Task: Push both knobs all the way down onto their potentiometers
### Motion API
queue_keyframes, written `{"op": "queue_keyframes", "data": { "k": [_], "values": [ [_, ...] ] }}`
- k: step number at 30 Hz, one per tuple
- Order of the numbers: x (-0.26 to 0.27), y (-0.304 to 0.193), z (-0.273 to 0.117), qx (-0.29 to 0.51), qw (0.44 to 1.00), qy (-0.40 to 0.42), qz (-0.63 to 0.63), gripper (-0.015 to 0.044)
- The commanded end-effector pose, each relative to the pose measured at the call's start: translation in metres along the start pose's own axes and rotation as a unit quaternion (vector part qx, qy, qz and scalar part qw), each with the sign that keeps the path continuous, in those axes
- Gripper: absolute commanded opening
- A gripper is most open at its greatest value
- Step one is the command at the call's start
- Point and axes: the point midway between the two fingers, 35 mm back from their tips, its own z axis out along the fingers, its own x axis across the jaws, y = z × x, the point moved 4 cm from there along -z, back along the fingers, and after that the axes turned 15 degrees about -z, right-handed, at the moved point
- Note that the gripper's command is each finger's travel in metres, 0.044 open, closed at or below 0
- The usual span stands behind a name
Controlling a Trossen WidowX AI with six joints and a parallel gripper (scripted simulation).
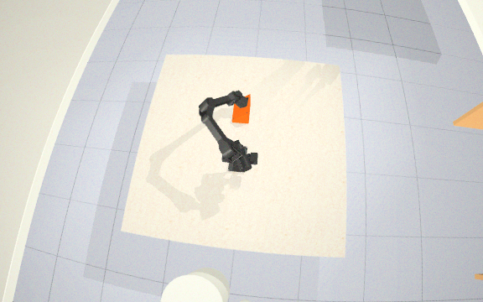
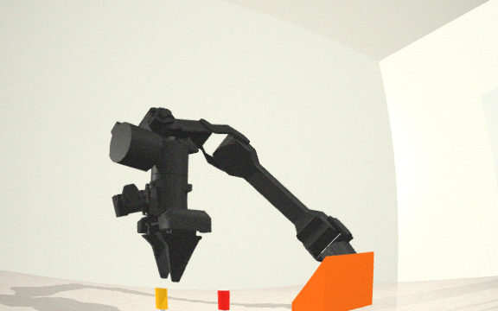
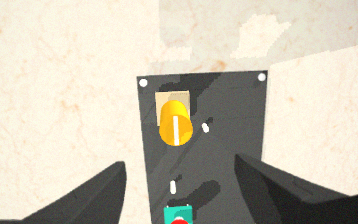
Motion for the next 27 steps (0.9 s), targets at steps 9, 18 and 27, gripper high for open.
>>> {"op": "queue_keyframes", "data": {
  "k": [9, 18, 27],
  "values": [
    [0.025, -0.127, -0.024, 0.002, 1.000, 0.005, -0.005, 0.0440],
    [0.029, -0.181, -0.017, 0.004, 1.000, 0.003, -0.004, 0.0440],
    [0.029, -0.181, -0.017, 0.004, 1.000, 0.003, -0.004, 0.0440]
  ]
}}
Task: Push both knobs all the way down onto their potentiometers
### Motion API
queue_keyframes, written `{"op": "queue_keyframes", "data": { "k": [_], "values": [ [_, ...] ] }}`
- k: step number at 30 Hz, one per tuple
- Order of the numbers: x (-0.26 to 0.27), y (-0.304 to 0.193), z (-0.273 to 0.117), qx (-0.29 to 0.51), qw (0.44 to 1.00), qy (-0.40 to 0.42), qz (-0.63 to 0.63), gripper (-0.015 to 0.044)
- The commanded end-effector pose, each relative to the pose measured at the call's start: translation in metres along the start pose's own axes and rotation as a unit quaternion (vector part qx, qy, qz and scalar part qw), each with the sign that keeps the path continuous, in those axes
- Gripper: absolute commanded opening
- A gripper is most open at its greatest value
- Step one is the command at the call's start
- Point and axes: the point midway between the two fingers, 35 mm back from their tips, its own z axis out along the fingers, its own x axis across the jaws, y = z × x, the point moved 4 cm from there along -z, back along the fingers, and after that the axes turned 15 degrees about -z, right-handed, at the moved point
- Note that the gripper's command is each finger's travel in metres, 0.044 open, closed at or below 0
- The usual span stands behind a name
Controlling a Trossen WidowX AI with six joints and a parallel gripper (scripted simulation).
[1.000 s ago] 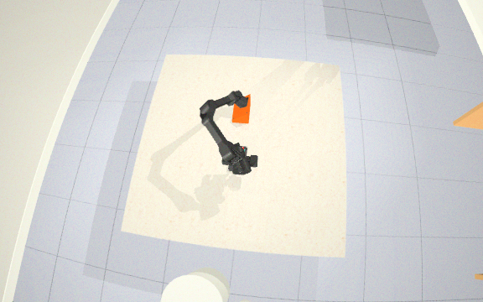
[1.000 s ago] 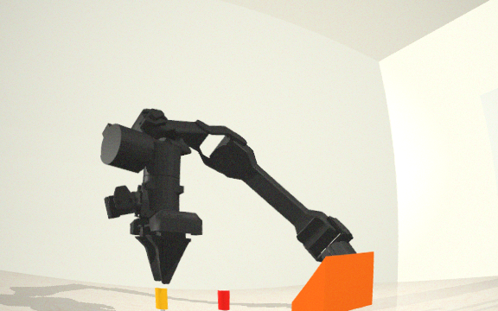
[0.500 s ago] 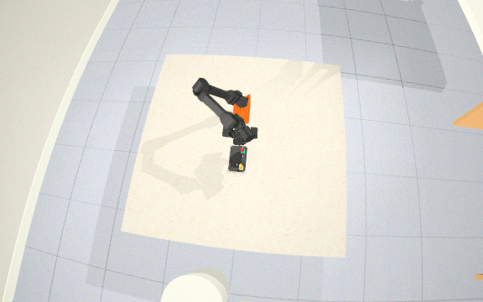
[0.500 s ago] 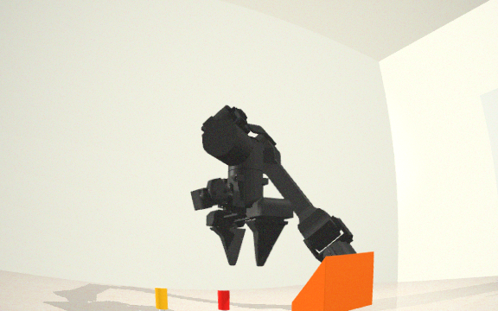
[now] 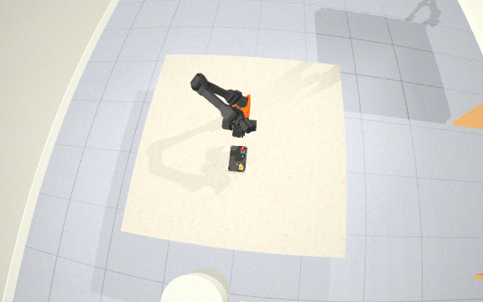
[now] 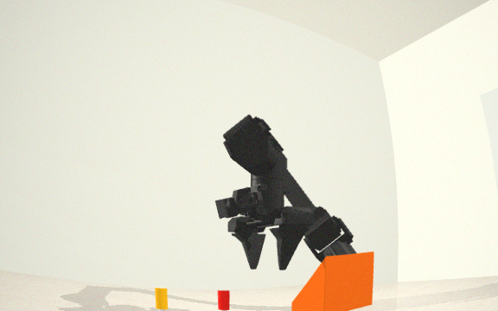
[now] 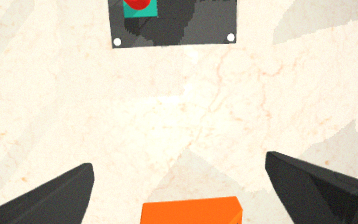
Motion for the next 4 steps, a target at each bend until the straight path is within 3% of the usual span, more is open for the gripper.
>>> {"op": "queue_keyframes", "data": {
  "k": [1, 4],
  "values": [
    [0.0005, -0.0011, 0.0007, 0.002, 1.000, 0.001, 0.002, 0.0440],
    [0.0005, -0.0011, 0.0007, 0.002, 1.000, 0.001, 0.002, 0.0440]
  ]
}}
